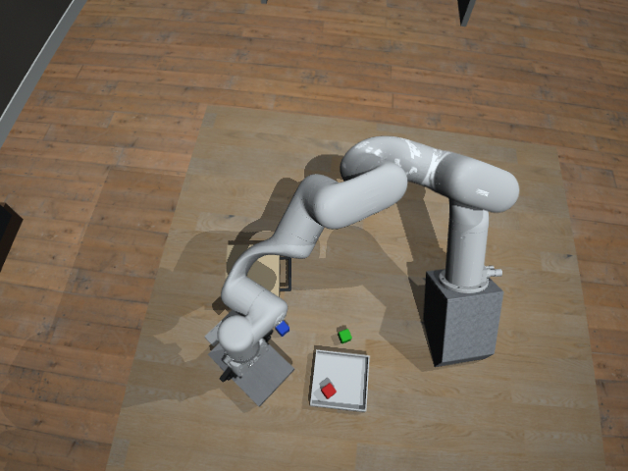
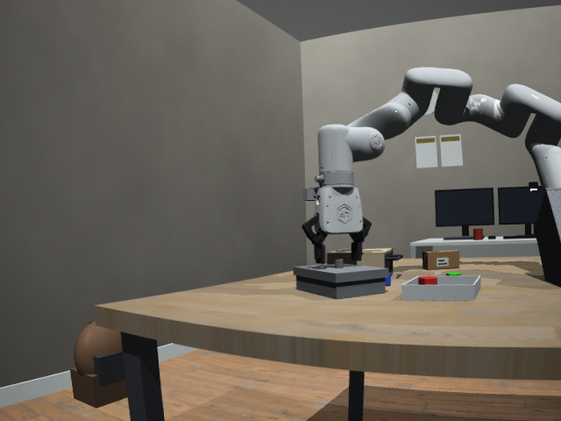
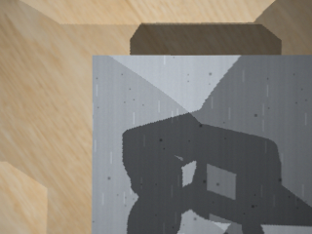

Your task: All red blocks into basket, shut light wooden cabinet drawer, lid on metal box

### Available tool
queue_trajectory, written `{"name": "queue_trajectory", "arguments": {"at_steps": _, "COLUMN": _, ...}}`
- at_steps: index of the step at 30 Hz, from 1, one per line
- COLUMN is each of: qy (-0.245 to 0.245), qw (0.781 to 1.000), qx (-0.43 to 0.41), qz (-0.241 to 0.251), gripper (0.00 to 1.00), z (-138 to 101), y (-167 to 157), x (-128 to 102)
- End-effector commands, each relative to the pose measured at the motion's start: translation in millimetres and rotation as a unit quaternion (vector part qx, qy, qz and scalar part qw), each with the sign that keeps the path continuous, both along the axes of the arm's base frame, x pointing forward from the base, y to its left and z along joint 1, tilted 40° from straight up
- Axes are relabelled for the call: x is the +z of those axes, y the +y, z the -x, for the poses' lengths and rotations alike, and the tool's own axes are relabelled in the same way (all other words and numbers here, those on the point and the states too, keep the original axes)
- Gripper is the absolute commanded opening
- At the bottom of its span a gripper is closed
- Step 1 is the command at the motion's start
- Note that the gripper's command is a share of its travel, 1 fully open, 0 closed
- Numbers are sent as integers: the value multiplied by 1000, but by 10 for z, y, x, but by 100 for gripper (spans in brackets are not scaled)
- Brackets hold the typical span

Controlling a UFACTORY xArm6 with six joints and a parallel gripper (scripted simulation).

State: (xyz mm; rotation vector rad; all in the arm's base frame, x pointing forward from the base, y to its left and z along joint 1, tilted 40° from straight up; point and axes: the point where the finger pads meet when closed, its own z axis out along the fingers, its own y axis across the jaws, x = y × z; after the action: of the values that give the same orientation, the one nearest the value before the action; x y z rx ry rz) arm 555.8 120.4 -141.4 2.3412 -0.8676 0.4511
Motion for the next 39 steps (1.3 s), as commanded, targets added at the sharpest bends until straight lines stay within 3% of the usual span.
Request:
{"name": "queue_trajectory", "arguments": {"at_steps": 1, "qy": -2, "qw": 1000, "qx": 1, "qz": -1, "gripper": 100, "z": -14, "y": 18, "x": 16}}
{"name": "queue_trajectory", "arguments": {"at_steps": 22, "qy": -2, "qw": 1000, "qx": 1, "qz": -1, "gripper": 100, "z": -9, "y": 49, "x": 53}}
{"name": "queue_trajectory", "arguments": {"at_steps": 39, "qy": -2, "qw": 1000, "qx": 1, "qz": -1, "gripper": 100, "z": 32, "y": 288, "x": 343}}
